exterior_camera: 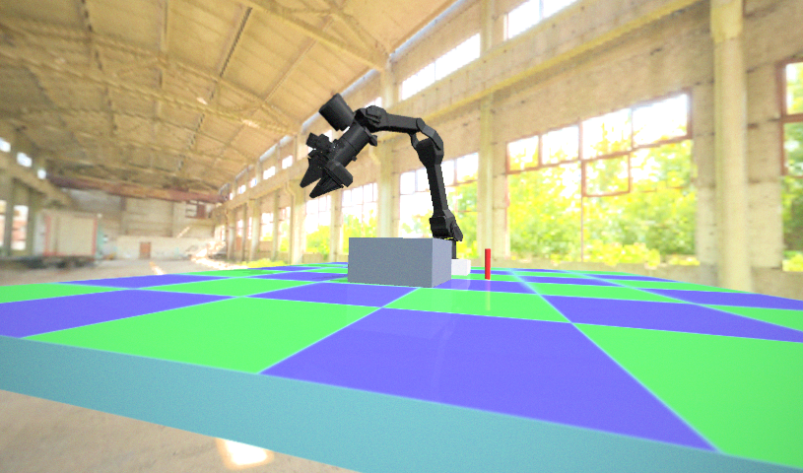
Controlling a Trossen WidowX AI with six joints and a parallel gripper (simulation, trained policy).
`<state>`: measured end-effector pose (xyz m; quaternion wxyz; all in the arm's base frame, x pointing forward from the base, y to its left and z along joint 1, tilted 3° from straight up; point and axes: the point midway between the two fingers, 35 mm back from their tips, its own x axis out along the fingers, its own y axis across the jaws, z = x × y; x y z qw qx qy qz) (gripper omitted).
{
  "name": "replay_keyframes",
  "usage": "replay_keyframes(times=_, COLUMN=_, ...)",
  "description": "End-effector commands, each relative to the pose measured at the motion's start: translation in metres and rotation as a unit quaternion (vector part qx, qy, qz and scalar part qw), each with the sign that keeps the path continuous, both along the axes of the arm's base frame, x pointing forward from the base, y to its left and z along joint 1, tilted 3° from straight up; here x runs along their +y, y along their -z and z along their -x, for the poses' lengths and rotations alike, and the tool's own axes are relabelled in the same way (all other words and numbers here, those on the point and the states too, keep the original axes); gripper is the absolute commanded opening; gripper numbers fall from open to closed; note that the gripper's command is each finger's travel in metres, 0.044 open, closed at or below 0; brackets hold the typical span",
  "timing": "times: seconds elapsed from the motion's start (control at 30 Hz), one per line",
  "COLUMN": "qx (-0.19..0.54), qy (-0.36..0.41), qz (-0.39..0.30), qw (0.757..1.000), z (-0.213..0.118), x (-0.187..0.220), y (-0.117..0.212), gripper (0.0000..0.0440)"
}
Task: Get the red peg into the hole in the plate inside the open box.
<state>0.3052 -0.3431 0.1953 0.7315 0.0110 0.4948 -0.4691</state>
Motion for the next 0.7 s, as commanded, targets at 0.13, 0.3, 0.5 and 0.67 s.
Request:
replay_keyframes(times=0.13, qx=-0.012, qy=-0.025, qz=-0.067, qw=0.997, z=-0.029, x=0.090, y=0.014, gripper=0.0440)
replay_keyframes(times=0.3, qx=-0.015, qy=-0.036, qz=-0.108, qw=0.993, z=-0.038, x=0.151, y=0.021, gripper=0.0440)
replay_keyframes(times=0.5, qx=-0.007, qy=-0.039, qz=-0.153, qw=0.987, z=-0.034, x=0.221, y=0.028, gripper=0.0440)
replay_keyframes(times=0.67, qx=0.006, qy=-0.032, qz=-0.185, qw=0.982, z=-0.020, x=0.272, y=0.034, gripper=0.0440)
